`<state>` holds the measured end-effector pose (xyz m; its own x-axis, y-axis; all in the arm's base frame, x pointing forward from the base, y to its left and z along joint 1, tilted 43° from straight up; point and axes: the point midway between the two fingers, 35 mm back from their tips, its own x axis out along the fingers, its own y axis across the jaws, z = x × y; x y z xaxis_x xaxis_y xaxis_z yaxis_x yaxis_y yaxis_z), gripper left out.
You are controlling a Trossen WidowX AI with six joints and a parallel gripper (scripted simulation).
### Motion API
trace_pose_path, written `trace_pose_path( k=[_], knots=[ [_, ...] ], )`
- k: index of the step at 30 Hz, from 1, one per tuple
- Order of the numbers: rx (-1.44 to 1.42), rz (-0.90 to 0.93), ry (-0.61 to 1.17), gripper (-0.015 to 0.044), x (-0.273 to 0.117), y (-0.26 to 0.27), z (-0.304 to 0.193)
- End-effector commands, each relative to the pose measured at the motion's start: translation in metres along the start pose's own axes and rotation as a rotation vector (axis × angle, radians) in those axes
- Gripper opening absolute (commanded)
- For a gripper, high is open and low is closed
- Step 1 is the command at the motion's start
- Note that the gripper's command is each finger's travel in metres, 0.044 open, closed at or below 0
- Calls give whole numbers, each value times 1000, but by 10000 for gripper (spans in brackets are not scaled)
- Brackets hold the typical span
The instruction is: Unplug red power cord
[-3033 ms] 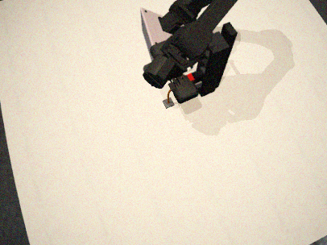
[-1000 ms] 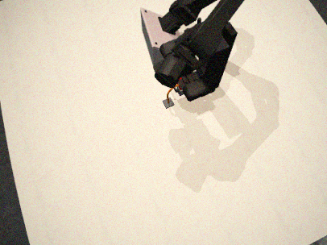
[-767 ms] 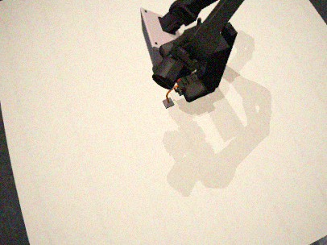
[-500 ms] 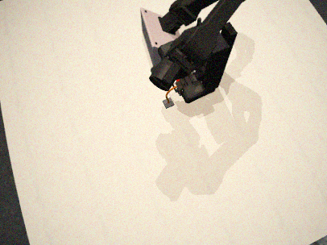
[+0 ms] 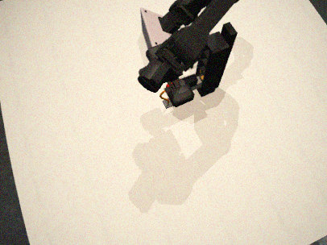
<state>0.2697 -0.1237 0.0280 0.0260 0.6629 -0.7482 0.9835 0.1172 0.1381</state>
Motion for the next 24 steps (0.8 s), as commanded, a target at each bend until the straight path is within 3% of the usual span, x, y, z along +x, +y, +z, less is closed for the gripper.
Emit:
trace_pose_path(
  k=[1, 7, 11, 24],
  knots=[
    [2, 2, 2, 289, 0, 0, -1],
    [2, 2, -1, 440, -7, 2, 26],
    [1, 2, -3, 440, -13, 0, 57],
    [1, 2, -3, 440, -13, 0, 59]
  ],
)
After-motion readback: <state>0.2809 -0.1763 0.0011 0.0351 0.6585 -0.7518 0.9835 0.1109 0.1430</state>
